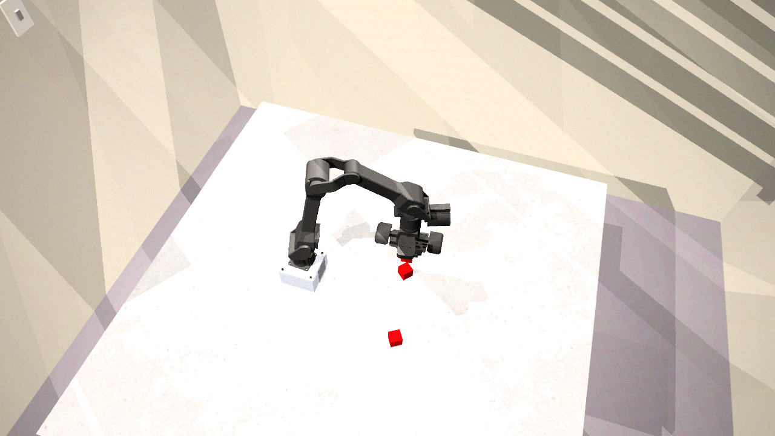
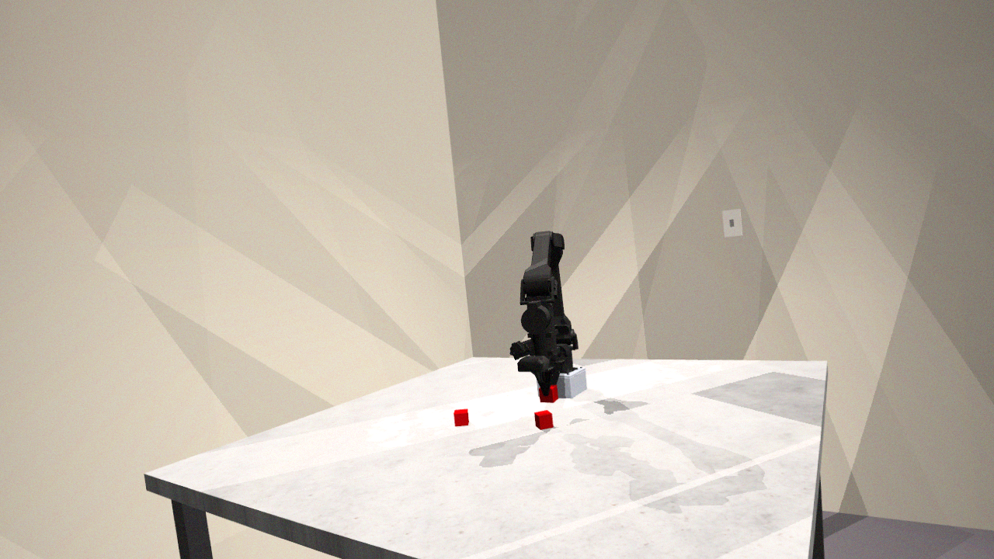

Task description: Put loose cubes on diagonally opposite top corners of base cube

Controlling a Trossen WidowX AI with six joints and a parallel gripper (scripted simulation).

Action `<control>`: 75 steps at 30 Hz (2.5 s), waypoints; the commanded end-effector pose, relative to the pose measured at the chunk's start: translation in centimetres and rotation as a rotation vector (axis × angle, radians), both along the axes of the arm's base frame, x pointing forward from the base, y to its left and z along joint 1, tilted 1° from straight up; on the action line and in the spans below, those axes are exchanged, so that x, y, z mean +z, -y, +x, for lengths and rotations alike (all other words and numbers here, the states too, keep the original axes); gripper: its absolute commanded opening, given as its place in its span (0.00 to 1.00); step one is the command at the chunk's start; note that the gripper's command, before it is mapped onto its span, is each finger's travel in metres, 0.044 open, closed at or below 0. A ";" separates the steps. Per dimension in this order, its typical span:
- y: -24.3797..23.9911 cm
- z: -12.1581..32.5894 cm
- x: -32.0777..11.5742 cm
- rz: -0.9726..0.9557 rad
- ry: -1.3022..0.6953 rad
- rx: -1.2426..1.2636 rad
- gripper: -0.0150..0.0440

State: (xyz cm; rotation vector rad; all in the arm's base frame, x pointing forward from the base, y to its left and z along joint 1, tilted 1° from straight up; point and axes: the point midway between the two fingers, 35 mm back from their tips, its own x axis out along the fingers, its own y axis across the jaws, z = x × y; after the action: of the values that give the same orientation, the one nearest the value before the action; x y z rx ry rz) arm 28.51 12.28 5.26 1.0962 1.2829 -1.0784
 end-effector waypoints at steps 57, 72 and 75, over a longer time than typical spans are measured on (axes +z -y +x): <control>-0.2 0.1 -1.8 0.001 0.002 -0.013 0.60; -0.1 0.1 0.2 0.001 0.002 -0.013 0.60; -0.1 0.1 0.2 0.001 0.002 -0.013 0.60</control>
State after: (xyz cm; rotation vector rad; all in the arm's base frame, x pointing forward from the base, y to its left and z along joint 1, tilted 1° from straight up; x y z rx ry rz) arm 28.55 12.41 5.15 1.1057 1.2776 -1.0894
